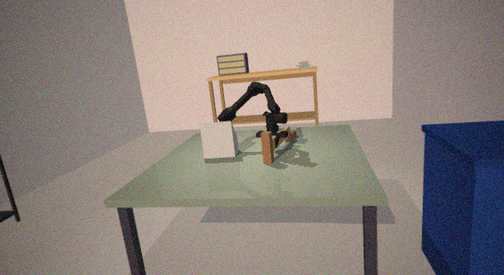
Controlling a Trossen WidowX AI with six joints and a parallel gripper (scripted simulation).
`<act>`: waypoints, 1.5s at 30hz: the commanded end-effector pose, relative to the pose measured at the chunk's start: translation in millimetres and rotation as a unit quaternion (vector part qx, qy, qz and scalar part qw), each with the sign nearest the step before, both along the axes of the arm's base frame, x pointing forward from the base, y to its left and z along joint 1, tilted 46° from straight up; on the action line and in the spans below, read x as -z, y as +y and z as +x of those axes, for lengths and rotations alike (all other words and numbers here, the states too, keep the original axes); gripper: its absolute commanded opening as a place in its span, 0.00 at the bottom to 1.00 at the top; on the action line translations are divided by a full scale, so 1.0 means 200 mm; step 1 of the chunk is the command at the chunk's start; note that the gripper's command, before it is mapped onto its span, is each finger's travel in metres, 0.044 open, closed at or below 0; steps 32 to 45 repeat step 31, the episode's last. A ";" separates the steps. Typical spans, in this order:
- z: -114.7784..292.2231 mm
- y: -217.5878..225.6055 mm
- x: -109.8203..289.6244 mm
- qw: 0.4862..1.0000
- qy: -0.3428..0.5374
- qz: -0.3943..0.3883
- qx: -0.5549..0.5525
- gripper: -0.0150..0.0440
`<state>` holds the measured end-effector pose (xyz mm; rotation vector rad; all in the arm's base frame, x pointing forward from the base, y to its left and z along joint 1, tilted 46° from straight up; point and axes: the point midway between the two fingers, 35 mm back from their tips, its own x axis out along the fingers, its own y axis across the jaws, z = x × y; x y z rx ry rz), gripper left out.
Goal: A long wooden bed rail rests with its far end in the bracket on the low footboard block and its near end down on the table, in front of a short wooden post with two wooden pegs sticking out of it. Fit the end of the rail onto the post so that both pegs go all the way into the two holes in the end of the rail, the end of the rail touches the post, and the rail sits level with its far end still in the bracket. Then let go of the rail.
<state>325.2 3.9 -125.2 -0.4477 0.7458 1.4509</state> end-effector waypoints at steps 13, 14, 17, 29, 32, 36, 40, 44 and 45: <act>0.00 0.00 -0.01 1.000 0.000 0.000 0.000 1.00; 0.01 0.00 -0.05 1.000 0.000 -0.001 0.000 1.00; 0.03 0.00 -0.20 1.000 0.000 -0.003 0.001 1.00; 0.03 0.00 -0.21 1.000 0.000 -0.003 0.001 1.00; 0.03 0.00 -0.21 1.000 0.000 -0.003 0.001 1.00; 0.03 0.00 -0.21 1.000 0.000 -0.003 0.001 1.00; 0.03 0.00 -0.21 1.000 0.000 -0.003 0.001 1.00; 0.03 0.00 -0.21 1.000 0.000 -0.003 0.001 1.00; 0.03 0.00 -0.21 1.000 0.000 -0.003 0.001 1.00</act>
